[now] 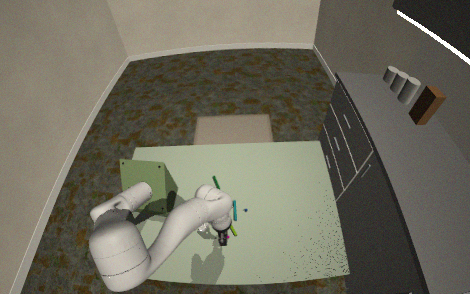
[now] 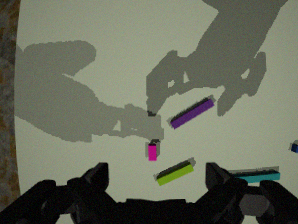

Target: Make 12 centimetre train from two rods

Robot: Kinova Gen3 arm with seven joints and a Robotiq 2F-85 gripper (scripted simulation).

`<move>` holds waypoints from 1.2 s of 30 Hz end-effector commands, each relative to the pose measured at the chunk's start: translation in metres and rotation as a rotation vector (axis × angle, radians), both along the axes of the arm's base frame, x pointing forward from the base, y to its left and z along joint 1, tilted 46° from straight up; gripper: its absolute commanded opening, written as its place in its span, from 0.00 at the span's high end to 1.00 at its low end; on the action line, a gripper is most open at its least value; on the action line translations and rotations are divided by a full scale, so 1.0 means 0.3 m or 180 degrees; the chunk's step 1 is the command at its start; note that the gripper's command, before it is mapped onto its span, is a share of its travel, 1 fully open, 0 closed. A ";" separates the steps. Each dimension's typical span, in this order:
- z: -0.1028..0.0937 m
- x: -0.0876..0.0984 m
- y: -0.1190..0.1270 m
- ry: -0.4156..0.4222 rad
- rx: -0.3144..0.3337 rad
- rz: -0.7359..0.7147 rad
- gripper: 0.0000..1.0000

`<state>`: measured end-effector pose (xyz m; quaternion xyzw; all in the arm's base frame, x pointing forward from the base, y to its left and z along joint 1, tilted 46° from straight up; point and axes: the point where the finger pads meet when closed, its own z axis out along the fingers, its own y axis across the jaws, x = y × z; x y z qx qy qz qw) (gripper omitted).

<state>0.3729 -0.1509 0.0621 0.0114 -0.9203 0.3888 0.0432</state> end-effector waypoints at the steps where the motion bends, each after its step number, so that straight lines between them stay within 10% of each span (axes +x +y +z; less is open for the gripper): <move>1: 0.016 0.001 -0.012 0.0048 -0.0011 0.0056 0.00; 8: 0.019 0.003 -0.015 0.0046 -0.0013 0.0058 0.00; 9: 0.019 0.003 -0.015 0.0046 -0.0013 0.0058 0.76; 36: 0.019 0.002 -0.015 0.0047 -0.0014 0.0058 0.76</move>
